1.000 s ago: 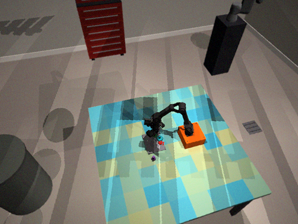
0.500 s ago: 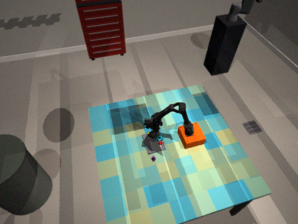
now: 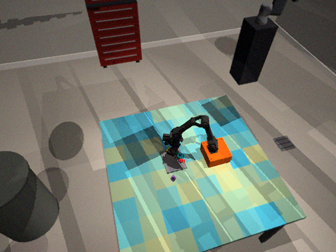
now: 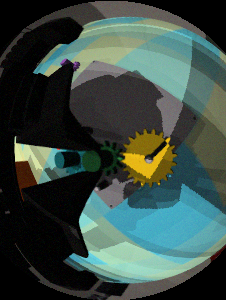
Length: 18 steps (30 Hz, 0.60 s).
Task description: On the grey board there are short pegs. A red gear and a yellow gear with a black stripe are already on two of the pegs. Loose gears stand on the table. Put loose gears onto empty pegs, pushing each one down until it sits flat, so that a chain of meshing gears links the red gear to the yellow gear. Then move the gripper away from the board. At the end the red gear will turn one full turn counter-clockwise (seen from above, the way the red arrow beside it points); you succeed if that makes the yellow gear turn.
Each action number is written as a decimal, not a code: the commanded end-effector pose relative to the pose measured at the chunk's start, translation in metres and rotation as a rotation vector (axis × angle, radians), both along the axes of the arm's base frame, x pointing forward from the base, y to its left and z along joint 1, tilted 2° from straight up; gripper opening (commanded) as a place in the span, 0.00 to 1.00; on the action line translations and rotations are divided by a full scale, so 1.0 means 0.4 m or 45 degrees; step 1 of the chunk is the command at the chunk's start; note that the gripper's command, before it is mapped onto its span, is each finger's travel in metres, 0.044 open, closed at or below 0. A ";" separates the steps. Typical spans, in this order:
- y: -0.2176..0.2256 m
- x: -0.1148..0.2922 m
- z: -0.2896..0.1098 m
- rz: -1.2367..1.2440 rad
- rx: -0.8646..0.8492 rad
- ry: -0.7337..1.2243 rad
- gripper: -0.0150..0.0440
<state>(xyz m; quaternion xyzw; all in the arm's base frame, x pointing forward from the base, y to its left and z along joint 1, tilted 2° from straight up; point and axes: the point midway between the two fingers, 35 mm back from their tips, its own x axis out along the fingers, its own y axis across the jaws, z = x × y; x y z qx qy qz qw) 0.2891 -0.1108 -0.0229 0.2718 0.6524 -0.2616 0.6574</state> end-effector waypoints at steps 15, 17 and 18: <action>0.000 -0.002 -0.001 -0.279 0.002 0.002 0.49; 0.000 -0.002 0.002 -0.227 0.001 0.002 0.49; 0.000 -0.002 0.007 -0.225 0.001 0.002 0.49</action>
